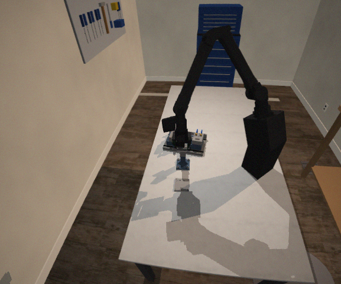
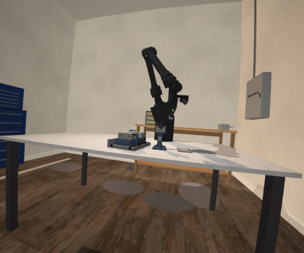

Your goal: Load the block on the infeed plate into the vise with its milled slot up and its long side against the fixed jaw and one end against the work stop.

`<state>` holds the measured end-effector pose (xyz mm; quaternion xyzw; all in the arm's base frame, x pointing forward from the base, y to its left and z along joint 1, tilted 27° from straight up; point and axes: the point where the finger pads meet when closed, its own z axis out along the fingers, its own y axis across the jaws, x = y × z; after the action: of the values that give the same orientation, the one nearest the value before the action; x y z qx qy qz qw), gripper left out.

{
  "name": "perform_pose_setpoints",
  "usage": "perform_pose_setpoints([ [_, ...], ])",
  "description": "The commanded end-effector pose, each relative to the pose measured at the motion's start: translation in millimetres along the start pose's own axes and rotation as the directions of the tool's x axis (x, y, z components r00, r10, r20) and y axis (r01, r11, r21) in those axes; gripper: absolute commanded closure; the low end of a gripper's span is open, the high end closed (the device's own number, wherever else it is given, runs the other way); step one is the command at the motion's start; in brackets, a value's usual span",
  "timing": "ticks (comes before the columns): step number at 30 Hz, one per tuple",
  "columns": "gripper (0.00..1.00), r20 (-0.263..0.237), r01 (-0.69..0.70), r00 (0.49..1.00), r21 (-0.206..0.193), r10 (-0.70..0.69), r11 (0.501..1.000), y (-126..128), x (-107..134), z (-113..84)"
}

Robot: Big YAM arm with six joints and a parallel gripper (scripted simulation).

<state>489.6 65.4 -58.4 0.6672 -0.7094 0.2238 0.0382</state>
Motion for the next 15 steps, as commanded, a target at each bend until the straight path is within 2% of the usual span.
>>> perform_pose_setpoints([
  [1,1.00,0.014,-0.004,1.000,0.040,0.003,0.999,-13.6,17.0,-13.0],
  [10,1.00,0.011,0.000,1.000,0.041,0.000,0.999,-11.4,43.2,-12.9],
  [13,1.00,0.013,0.007,1.000,0.044,-0.008,0.999,-10.8,42.1,-14.5],
  [14,1.00,0.022,0.020,1.000,0.069,-0.022,0.997,-20.2,32.9,-22.8],
  [15,1.00,0.016,0.017,1.000,0.052,-0.018,0.998,-11.8,41.0,-17.5],
])
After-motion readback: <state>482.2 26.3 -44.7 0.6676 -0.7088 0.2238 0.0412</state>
